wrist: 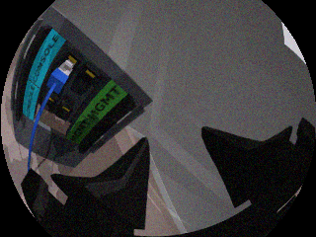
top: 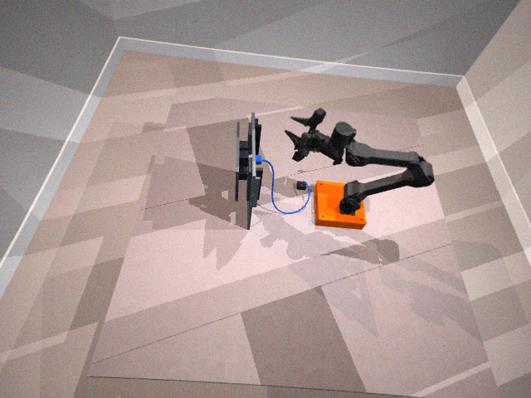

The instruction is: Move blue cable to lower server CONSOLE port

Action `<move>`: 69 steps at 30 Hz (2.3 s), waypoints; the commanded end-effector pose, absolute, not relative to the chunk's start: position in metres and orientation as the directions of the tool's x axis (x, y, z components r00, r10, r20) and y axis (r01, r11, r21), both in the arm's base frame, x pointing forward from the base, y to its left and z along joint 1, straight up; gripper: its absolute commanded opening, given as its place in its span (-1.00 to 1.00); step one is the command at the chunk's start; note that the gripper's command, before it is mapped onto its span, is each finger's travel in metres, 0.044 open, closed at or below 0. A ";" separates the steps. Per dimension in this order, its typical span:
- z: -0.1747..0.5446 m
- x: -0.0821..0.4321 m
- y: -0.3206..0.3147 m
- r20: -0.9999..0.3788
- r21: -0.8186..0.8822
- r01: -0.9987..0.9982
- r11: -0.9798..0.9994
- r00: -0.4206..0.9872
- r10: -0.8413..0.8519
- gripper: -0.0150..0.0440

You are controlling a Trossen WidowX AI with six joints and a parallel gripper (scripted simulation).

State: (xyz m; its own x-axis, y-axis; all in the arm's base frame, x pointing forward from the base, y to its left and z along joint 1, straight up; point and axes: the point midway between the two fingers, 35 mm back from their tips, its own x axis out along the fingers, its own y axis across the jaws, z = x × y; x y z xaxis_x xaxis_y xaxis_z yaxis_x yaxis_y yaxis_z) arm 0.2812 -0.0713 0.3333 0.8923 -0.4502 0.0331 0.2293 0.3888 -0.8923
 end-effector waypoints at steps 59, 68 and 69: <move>0.263 0.370 0.034 0.016 -1.000 0.016 0.001 0.995 -0.099 0.32; 0.262 0.383 0.037 0.017 -1.000 0.017 0.001 0.995 -0.099 0.32; 0.262 0.384 0.037 0.017 -1.000 0.017 0.001 0.995 -0.099 0.32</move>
State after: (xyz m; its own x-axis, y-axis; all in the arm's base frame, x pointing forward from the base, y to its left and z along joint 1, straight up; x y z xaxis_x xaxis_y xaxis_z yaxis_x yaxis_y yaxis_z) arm 0.3780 0.0353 0.2601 0.9946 -0.1029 0.0104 0.0107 0.0023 -0.9999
